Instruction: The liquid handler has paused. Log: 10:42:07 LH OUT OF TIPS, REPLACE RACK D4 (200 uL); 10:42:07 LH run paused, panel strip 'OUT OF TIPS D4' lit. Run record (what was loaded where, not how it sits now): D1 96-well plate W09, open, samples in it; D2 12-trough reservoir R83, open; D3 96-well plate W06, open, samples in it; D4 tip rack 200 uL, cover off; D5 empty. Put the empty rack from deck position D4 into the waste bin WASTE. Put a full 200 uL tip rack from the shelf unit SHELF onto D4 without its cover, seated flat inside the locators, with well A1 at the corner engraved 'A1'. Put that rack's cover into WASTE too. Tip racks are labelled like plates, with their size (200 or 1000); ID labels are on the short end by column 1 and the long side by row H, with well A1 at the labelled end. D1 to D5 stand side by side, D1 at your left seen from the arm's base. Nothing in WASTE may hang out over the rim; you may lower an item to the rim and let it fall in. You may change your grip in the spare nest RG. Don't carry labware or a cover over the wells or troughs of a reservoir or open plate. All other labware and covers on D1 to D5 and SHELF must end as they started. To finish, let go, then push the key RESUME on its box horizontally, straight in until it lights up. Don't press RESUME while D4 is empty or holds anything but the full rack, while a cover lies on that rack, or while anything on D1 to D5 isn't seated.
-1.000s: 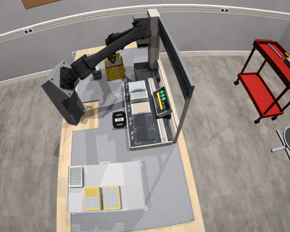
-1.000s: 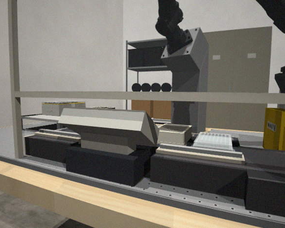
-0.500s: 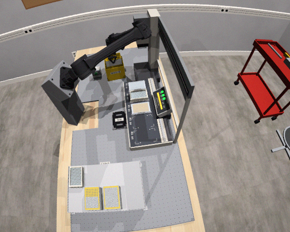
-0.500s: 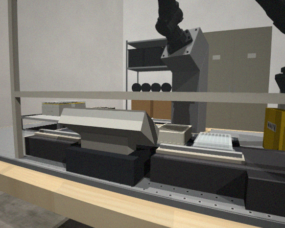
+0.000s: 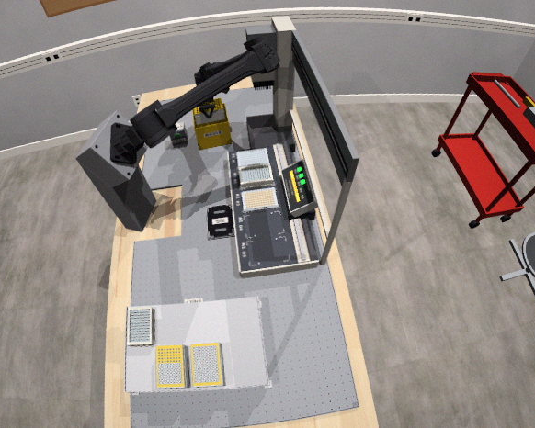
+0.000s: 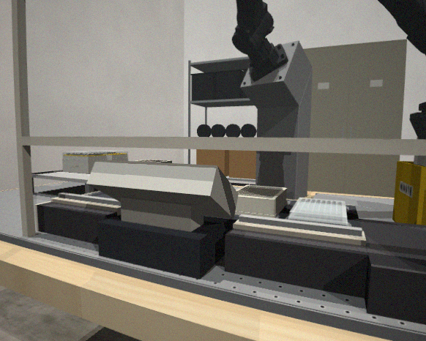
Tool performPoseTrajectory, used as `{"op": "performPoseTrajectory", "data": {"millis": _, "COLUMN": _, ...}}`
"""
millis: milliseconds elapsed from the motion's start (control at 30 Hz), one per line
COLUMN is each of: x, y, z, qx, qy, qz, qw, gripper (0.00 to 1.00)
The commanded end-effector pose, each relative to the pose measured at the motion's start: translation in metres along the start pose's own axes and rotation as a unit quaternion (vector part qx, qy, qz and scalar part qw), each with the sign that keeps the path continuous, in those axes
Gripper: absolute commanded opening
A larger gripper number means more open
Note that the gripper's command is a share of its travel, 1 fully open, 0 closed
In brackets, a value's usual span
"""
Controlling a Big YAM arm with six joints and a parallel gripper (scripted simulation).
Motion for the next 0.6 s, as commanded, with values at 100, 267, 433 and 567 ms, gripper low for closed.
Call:
{"op": "performPoseTrajectory", "data": {"millis": 100, "x": -0.0073, "y": 0.0038, "z": 0.0009, "qx": -0.001, "qy": -0.001, "qz": -0.001, "qw": 1.0, "gripper": 0.0}}
{"op": "performPoseTrajectory", "data": {"millis": 267, "x": -0.0085, "y": 0.0032, "z": 0.0025, "qx": 0.0, "qy": 0.0, "qz": -0.001, "qw": 1.0, "gripper": 0.0}}
{"op": "performPoseTrajectory", "data": {"millis": 433, "x": -0.0006, "y": 0.0028, "z": 0.0076, "qx": 0.005, "qy": 0.008, "qz": -0.005, "qw": 1.0, "gripper": 0.0}}
{"op": "performPoseTrajectory", "data": {"millis": 567, "x": -0.0014, "y": 0.0036, "z": 0.0042, "qx": 0.0, "qy": 0.004, "qz": -0.004, "qw": 1.0, "gripper": 0.0}}
Point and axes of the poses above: the point where the finger pads meet when closed, its own x axis back along the fingers, its own z axis across the jaws, y = z × x, the point moved 9 cm from there along x, back along the fingers, and after that the axes turned 2 degrees about -x, right-handed, at the moved point
